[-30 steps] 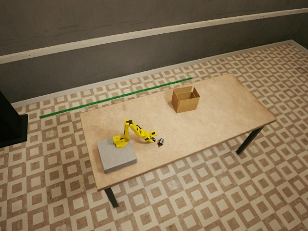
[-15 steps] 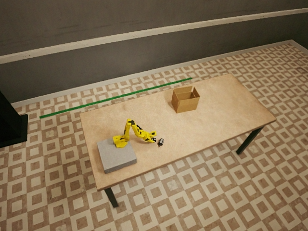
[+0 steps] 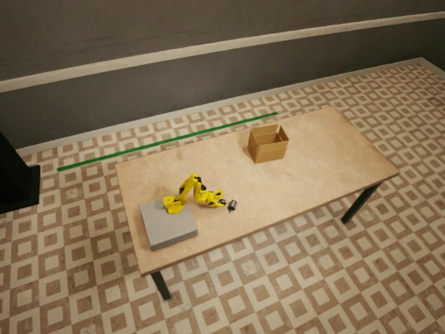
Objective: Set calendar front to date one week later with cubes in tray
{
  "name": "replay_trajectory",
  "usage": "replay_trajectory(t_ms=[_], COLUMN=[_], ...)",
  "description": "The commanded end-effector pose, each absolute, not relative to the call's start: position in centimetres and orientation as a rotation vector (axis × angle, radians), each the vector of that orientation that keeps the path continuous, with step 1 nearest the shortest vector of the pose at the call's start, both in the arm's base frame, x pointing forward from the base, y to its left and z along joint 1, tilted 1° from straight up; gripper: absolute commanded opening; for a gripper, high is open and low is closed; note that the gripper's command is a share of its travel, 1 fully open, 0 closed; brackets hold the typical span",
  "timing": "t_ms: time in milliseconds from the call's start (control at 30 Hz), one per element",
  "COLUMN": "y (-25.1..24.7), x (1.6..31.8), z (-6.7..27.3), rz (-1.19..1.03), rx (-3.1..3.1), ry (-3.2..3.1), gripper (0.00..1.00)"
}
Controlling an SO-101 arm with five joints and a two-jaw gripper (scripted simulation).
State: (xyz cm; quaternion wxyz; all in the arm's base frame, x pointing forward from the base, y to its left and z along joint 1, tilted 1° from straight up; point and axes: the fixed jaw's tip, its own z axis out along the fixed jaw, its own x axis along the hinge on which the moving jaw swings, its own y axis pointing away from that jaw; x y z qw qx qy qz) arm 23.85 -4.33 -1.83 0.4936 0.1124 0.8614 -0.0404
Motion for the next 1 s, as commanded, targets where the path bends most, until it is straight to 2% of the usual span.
replay_trajectory(t_ms=[0, 967], y=[-4.44, -4.37], x=[23.69, 23.31], z=[-1.81, -1.55], rz=[-0.111, -0.123], rx=[0.262, 0.243], ry=[2.042, 1.961], gripper=[0.0, 0.0])
